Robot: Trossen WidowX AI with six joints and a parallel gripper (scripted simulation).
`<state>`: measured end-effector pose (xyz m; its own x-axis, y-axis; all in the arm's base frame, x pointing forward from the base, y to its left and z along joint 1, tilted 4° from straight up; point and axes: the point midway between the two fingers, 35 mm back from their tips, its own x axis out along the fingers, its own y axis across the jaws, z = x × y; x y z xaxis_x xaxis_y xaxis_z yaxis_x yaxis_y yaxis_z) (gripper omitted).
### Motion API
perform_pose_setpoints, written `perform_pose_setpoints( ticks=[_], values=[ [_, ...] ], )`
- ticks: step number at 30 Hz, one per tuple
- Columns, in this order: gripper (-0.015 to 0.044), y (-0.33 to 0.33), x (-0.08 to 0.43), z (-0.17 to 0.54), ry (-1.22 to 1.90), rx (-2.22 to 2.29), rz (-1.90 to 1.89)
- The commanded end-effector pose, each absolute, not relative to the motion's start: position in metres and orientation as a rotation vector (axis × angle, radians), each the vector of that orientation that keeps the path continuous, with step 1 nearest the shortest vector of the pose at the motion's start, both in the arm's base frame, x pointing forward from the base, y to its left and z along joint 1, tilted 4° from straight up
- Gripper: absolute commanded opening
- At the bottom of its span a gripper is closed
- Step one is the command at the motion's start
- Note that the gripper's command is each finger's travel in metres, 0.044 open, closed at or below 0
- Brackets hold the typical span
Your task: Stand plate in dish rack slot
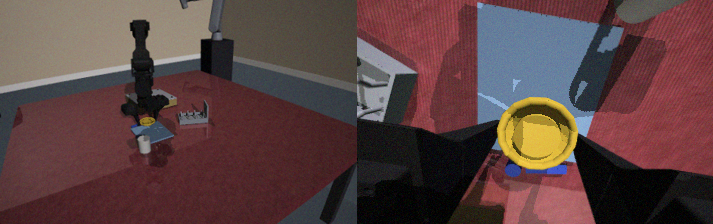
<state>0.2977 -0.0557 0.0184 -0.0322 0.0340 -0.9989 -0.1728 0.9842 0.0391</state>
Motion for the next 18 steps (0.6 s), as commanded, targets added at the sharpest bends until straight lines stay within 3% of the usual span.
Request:
perform_pose_setpoints(
  ticks=[1,18],
  values=[
    [0.0,-0.058,0.304,0.039,1.579,-0.11,0.158],
    [0.0,-0.061,0.312,0.112,1.578,-0.11,0.16]
  ],
)
